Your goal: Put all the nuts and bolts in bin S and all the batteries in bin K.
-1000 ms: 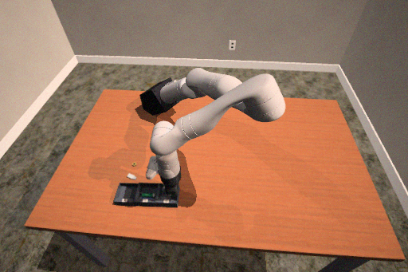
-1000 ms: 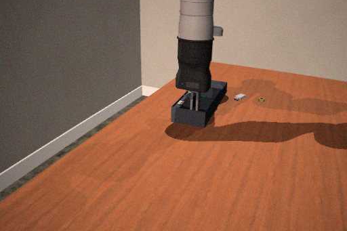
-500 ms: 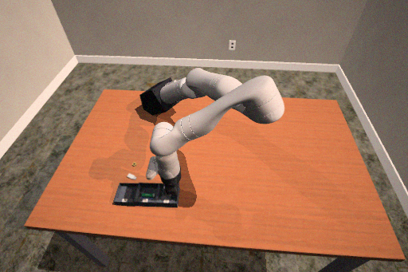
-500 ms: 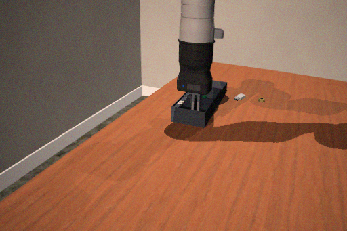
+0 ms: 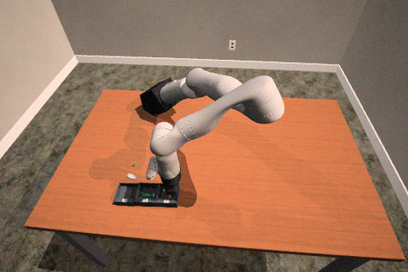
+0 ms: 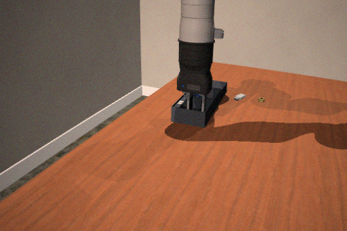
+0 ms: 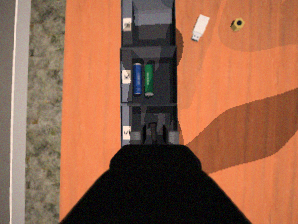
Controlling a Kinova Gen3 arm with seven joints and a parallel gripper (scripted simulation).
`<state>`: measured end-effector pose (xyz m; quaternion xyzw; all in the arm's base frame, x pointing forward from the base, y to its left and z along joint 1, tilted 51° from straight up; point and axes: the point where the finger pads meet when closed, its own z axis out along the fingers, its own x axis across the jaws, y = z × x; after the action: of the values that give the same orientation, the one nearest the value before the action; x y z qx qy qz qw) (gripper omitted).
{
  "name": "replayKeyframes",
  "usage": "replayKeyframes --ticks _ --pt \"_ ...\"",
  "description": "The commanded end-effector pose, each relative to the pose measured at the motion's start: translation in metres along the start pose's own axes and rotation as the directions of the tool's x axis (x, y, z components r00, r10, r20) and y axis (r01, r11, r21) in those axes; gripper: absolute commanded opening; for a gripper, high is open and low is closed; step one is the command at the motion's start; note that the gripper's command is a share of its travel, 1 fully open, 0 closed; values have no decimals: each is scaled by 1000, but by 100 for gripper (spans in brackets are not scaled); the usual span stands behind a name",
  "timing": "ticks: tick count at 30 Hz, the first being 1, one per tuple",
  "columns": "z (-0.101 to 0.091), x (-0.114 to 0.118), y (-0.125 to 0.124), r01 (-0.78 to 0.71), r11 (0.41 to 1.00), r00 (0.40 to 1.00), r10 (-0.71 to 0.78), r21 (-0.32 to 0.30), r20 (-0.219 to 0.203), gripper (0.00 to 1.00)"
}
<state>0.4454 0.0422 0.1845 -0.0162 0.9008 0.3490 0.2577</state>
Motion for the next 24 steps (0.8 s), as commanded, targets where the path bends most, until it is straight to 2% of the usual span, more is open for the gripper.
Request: replayKeyframes --ticks 1,24 --pt "-1 0 0 0 1000 1000 0 1 2 62" --pt "-26 0 0 0 1000 1000 0 1 1 62"
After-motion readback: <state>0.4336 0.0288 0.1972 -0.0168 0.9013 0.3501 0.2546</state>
